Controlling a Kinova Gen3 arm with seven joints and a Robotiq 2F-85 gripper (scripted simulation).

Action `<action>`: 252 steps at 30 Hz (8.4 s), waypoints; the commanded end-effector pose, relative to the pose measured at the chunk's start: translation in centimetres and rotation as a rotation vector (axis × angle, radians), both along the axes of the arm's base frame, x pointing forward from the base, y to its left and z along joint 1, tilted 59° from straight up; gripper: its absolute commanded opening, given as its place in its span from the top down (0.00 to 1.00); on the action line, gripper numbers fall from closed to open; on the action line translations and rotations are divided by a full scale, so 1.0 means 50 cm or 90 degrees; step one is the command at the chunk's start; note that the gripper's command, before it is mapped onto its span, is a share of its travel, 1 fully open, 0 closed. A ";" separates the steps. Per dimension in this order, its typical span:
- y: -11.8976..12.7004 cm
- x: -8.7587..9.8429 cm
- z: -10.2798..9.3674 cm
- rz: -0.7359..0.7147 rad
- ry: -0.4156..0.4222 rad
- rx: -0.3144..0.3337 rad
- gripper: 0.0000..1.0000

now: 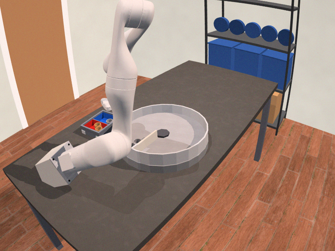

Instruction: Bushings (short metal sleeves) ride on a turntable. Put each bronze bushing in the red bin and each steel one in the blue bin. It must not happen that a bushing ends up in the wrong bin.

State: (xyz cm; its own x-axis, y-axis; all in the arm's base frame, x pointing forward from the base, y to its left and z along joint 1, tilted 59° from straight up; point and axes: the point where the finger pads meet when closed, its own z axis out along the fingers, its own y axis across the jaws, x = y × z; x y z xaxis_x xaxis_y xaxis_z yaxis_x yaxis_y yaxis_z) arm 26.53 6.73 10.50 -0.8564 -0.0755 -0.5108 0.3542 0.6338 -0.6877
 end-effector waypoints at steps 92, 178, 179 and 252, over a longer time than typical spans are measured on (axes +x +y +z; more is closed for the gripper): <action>-0.065 0.034 -0.046 0.000 0.000 0.000 1.00; -0.036 0.020 -0.028 -0.003 0.000 -0.004 1.00; -0.035 0.019 -0.027 -0.003 0.000 -0.004 1.00; 0.000 0.002 -0.003 -0.003 0.000 -0.004 1.00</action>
State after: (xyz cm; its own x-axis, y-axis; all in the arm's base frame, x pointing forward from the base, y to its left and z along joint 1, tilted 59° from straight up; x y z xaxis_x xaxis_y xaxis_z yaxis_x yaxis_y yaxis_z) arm 26.66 6.52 10.31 -0.8569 -0.0731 -0.5104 0.3595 0.6248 -0.6931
